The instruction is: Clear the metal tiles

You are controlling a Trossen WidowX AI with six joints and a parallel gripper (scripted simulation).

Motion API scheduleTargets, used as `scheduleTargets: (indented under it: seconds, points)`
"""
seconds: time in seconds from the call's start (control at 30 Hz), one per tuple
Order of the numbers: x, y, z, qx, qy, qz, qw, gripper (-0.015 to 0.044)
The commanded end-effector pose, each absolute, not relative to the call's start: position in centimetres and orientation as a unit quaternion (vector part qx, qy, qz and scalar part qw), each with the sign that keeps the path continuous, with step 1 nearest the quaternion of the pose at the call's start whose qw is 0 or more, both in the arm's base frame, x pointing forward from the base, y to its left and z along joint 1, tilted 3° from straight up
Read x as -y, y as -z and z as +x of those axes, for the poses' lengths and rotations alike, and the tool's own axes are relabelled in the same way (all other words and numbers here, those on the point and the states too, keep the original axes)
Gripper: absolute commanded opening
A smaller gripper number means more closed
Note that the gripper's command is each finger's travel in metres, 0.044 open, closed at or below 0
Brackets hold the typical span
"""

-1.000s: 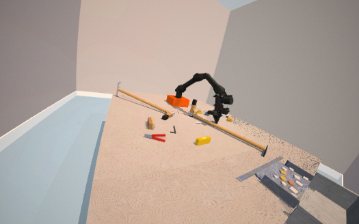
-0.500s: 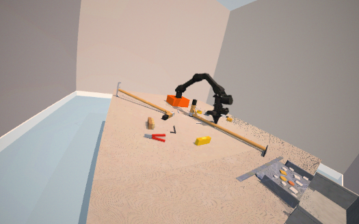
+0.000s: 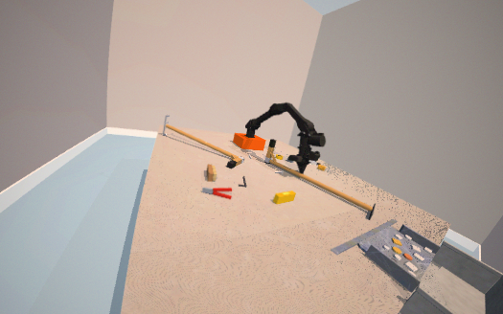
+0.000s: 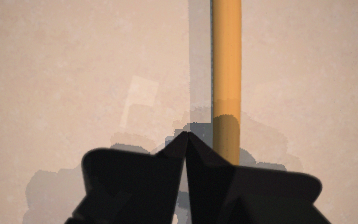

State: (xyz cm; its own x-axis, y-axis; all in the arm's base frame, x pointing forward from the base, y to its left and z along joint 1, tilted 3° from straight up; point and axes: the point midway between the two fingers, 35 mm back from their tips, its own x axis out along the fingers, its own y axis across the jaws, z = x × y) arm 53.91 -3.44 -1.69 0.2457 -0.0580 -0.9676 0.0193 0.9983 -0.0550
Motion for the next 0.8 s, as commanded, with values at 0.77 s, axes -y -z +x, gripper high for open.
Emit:
scheduleTargets:
  seconds: [0.77]
  points:
    - [6.1,2.3,54.2,-0.62,0.023,-0.016,0.784,0.0]
